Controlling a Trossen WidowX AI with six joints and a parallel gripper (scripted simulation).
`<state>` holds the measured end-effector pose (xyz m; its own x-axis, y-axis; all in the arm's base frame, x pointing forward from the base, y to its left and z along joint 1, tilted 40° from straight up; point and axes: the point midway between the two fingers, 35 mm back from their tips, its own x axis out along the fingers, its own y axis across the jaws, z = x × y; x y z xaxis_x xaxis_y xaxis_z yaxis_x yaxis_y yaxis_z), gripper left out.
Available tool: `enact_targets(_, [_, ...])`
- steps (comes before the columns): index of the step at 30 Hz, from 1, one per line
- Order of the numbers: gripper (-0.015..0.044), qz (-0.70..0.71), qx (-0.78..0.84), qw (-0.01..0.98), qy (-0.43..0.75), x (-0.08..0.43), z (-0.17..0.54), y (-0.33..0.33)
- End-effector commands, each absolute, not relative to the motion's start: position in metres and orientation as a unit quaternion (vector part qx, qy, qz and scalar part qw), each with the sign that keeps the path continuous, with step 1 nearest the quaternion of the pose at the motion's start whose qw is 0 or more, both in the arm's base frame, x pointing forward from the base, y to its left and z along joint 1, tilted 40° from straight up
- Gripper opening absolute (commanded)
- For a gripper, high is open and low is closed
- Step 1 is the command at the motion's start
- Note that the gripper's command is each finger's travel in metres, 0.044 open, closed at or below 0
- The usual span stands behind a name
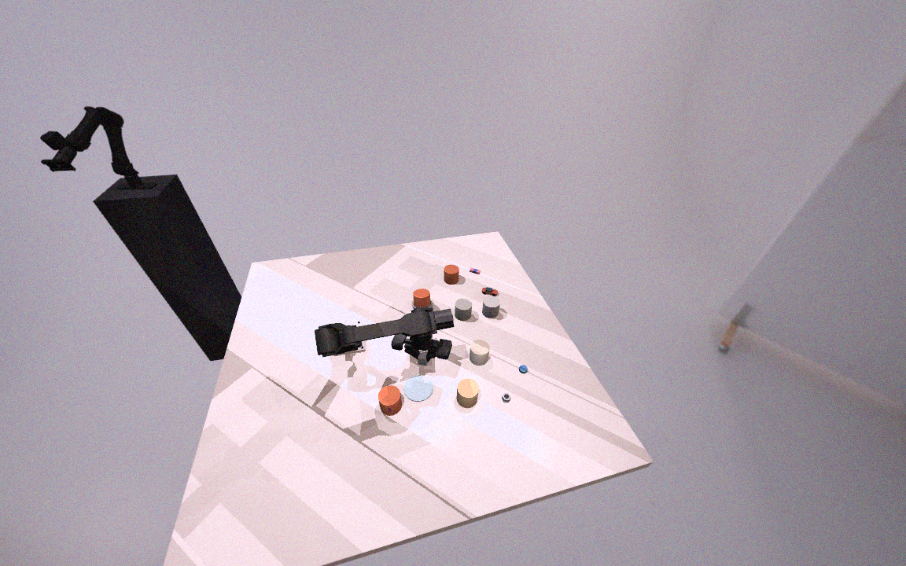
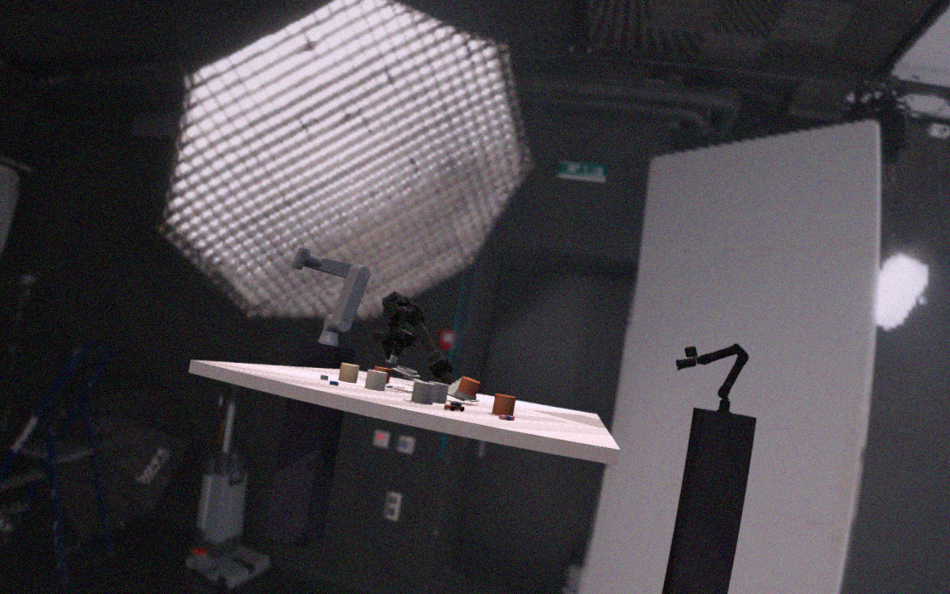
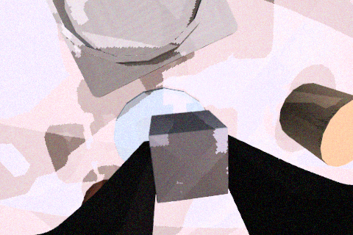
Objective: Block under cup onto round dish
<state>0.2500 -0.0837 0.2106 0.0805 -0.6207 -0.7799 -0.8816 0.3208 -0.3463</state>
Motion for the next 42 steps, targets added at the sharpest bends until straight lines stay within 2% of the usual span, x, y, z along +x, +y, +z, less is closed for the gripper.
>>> enact_targets(1, [0.0, 0.135, -0.564, 0.465, 0.669, 0.243, 0.21, -0.099])
enact_targets(12, [0.0, 0.126, -0.556, 0.454, 0.684, 0.225, 0.21, -0.132])
enact_targets(42, [0.0, 0.125, -0.557, 0.454, 0.684, 0.227, 0.169, -0.168])
